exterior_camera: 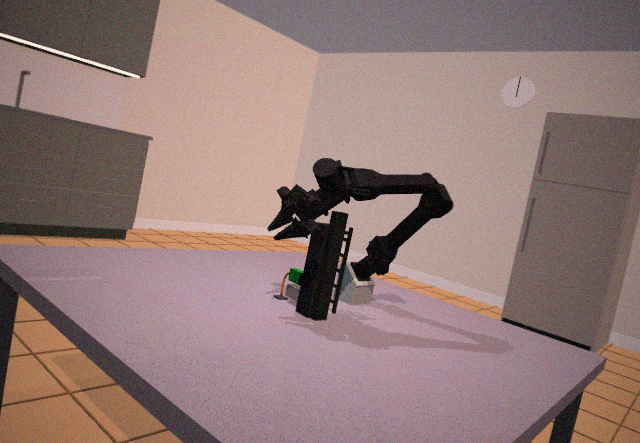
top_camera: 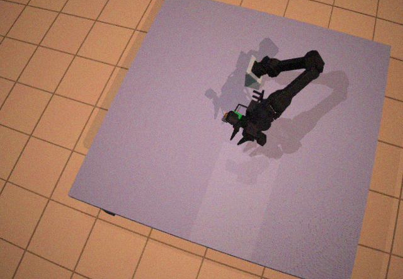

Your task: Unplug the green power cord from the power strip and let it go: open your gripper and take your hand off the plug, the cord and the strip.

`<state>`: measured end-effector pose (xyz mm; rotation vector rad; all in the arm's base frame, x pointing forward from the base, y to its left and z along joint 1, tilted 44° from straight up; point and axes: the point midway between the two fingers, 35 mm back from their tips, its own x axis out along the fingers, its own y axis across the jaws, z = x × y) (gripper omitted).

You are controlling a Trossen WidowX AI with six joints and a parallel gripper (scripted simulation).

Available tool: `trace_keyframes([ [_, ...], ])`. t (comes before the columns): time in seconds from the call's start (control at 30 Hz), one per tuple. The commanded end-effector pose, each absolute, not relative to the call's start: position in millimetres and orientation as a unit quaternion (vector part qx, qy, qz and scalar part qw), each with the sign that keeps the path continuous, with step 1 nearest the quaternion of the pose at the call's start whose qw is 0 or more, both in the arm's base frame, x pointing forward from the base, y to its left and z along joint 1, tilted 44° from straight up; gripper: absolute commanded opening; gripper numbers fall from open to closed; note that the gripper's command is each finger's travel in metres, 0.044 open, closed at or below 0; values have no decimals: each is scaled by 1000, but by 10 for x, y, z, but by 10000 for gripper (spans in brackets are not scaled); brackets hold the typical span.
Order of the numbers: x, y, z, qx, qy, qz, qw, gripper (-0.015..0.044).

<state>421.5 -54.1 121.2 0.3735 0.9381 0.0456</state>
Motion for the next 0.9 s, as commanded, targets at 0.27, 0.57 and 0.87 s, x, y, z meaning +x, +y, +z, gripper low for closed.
trace_keyframes([
  [0.27, 3525, -843, 307, 453, 589, -124, 658, 160],
  [0.57, 2619, -703, -212, 663, 635, -321, 233, 160],
  [0.87, 2619, -703, -212, 663, 635, -321, 233, 160],
])
